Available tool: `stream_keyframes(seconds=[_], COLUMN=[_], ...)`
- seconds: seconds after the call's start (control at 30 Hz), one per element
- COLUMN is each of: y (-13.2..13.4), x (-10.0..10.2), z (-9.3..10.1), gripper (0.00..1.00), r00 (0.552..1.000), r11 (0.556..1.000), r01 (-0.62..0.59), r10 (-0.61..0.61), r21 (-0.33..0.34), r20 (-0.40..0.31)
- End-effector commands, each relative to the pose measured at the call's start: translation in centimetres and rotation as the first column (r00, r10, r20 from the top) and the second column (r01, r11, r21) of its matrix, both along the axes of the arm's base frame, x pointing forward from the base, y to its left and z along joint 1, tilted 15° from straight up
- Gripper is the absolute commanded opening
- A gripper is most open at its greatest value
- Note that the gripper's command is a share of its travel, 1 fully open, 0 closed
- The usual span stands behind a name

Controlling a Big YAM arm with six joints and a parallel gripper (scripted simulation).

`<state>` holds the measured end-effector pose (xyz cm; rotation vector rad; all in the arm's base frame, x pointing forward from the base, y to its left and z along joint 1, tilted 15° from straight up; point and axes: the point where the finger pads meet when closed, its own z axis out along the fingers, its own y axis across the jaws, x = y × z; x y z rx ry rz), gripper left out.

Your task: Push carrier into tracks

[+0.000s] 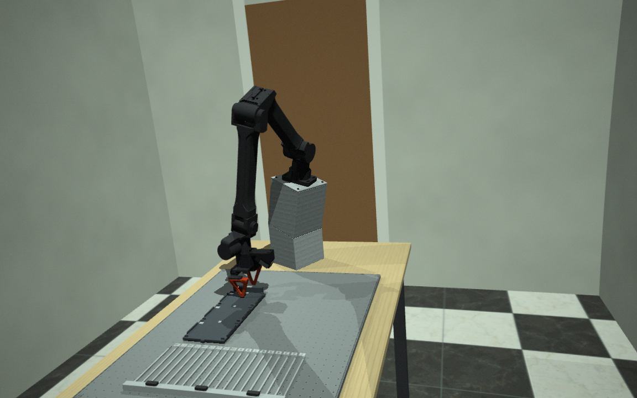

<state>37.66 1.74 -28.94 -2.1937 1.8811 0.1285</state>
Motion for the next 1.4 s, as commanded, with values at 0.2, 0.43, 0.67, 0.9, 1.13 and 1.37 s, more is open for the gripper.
stream_keyframes(seconds=[0.2,0.43,0.67,0.9,1.13,1.37], y=[-0.03,-0.03,-0.03,-0.03,-0.03,-0.02], x=[0.23,0.23,0.23,0.23,0.23,0.22], z=[0.24,0.24,0.24,0.24,0.24,0.24], gripper=[1.00,0.00,0.00,0.00,0.00,0.00], r00=[1.000,1.000,1.000,1.000,1.000,1.000], r11=[1.000,1.000,1.000,1.000,1.000,1.000], r01=[0.002,0.002,0.002,0.002,0.002,-0.009], r10=[-0.002,-0.002,-0.002,-0.002,-0.002,0.009], r21=[0.000,0.000,0.000,0.000,0.000,-0.001], r20=[0.006,0.006,0.006,0.006,0.006,0.009])
